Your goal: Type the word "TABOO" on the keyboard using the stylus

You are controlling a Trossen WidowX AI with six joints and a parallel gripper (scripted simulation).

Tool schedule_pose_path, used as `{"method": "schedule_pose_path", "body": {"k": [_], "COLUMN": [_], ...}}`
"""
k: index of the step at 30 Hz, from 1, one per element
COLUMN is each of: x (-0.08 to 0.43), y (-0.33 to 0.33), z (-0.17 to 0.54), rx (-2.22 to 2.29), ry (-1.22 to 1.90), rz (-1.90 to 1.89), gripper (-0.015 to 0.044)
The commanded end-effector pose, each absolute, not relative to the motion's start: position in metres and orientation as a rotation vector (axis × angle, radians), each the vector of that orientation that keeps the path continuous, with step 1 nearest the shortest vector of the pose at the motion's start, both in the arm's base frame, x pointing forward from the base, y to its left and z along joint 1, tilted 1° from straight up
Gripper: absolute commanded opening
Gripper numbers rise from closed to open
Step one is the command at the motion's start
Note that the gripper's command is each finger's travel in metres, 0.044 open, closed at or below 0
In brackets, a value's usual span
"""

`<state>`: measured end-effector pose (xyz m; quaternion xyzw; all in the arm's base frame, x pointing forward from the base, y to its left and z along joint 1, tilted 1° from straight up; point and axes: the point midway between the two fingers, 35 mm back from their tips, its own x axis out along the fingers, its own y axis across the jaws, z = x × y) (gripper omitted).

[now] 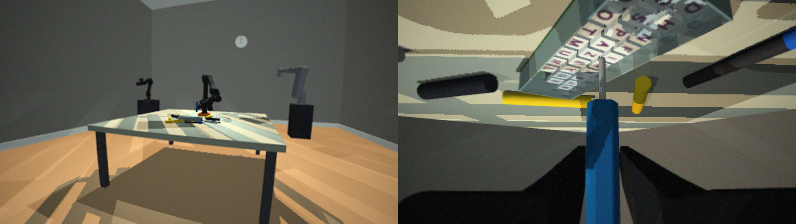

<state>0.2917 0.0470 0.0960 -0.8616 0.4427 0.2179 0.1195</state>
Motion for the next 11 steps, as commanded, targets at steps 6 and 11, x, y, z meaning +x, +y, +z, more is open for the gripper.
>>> {"method": "schedule_pose_path", "body": {"k": [6, 11], "x": [0.2914, 0.2914], "y": [0.0469, 0.0469], "z": [0.0991, 0.0991], "rx": [-2.519, -2.519], "ry": [1.295, 1.295], "rz": [0.639, 0.639], "gripper": [0.0081, 0.0081]}}
